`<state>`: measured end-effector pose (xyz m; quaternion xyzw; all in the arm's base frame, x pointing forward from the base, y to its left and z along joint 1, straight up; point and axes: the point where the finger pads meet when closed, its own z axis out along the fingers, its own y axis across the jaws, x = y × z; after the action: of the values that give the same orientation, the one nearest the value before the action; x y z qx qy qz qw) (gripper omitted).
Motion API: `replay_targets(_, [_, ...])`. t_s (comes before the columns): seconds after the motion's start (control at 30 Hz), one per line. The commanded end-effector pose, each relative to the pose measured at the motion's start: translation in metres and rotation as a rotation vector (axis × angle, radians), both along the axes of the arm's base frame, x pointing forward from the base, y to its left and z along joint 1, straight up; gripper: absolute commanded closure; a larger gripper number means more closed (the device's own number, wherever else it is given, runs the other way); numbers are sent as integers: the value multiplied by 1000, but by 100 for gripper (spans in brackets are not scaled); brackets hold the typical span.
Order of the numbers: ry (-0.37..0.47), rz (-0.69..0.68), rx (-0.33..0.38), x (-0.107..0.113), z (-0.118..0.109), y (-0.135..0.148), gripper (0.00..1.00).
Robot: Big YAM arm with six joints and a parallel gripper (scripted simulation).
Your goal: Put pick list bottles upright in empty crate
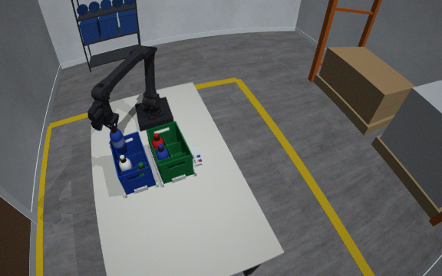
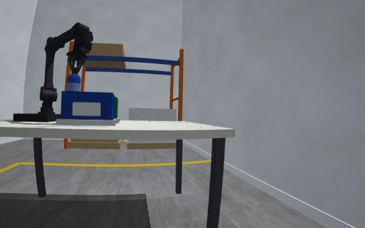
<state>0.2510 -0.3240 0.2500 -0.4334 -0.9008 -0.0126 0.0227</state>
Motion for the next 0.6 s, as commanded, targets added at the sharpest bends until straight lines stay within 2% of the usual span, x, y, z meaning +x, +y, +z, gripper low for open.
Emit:
replay_targets(0.0, [-73,1,-101,8,61,-9,100])
replay_targets(0.57, [-74,1,-100,9,70,-10,100])
